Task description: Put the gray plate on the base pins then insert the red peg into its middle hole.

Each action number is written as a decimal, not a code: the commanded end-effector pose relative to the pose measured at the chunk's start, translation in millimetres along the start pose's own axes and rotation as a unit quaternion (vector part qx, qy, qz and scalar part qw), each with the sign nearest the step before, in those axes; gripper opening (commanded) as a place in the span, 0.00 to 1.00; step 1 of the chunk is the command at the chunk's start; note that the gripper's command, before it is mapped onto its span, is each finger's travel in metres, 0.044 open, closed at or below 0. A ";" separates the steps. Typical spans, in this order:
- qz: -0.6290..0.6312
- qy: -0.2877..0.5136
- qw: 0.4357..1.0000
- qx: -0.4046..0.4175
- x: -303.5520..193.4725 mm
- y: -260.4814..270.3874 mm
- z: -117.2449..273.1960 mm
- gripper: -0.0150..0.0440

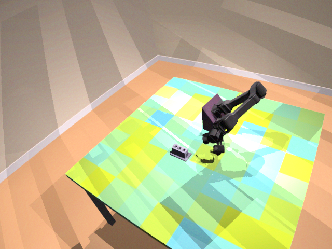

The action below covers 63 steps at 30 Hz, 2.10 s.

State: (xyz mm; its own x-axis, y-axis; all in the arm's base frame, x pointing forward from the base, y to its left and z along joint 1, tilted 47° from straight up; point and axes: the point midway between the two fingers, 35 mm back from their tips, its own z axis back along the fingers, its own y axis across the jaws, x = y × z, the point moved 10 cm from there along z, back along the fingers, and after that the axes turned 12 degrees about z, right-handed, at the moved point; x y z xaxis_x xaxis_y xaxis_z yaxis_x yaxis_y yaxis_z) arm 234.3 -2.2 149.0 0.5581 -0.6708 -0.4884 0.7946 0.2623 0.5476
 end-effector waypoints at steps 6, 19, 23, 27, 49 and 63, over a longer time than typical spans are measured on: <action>-0.003 -0.001 1.000 -0.002 0.2 -1.2 -2.1 0.64; -0.003 -0.001 1.000 -0.002 0.2 -1.2 -2.1 0.26; -0.003 -0.001 1.000 -0.003 0.5 -1.0 -0.7 0.25; -0.003 -0.003 1.000 -0.004 2.3 -0.2 7.5 0.25; -0.004 -0.006 1.000 -0.009 10.6 2.1 75.3 0.25; -0.004 -0.009 1.000 -0.008 43.1 6.2 71.6 0.25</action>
State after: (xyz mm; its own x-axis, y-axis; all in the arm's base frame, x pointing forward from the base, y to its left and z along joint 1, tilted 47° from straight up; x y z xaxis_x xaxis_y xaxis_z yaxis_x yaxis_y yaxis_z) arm 241.4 -73.2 183.4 0.5460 -0.6832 -0.4849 0.8031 0.2621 0.5351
